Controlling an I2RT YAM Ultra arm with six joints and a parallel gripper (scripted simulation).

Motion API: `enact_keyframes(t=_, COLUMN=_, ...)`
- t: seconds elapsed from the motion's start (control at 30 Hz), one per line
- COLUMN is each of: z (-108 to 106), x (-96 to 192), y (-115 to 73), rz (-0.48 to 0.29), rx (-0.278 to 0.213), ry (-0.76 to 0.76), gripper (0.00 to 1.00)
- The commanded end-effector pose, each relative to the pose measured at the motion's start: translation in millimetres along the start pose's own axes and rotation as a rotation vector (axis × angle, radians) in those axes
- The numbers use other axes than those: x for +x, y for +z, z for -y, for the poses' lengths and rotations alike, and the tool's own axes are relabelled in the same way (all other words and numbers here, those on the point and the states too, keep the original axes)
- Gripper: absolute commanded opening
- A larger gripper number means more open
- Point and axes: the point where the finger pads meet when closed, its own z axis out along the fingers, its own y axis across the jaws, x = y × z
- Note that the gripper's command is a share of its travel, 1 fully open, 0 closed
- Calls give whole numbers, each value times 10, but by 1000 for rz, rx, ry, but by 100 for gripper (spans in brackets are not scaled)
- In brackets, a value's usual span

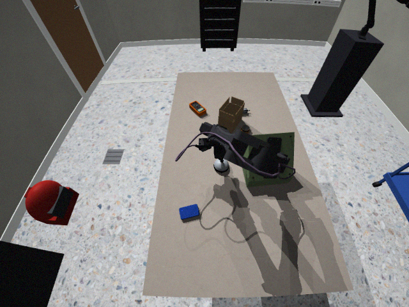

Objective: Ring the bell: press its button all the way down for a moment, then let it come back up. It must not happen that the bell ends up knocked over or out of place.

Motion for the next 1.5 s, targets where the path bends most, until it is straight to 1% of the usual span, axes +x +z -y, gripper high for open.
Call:
enact_keyframes(t=0.0, z=11, x=-25, y=-11, rz=32, rx=-3, ry=2, gripper=0)
enact_keyframes(t=0.27, z=11, x=-24, y=-9, rz=32, rx=-3, ry=2, gripper=0)
enact_keyframes(t=0.43, z=9, x=13, y=91, rz=11, rx=-10, ry=7, gripper=0)
enact_keyframes(t=0.6, z=16, x=-11, y=77, rz=26, rx=-6, ry=6, gripper=0)
enact_keyframes(t=1.47, z=14, x=-5, y=91, rz=22, rx=-7, ry=7, gripper=0)
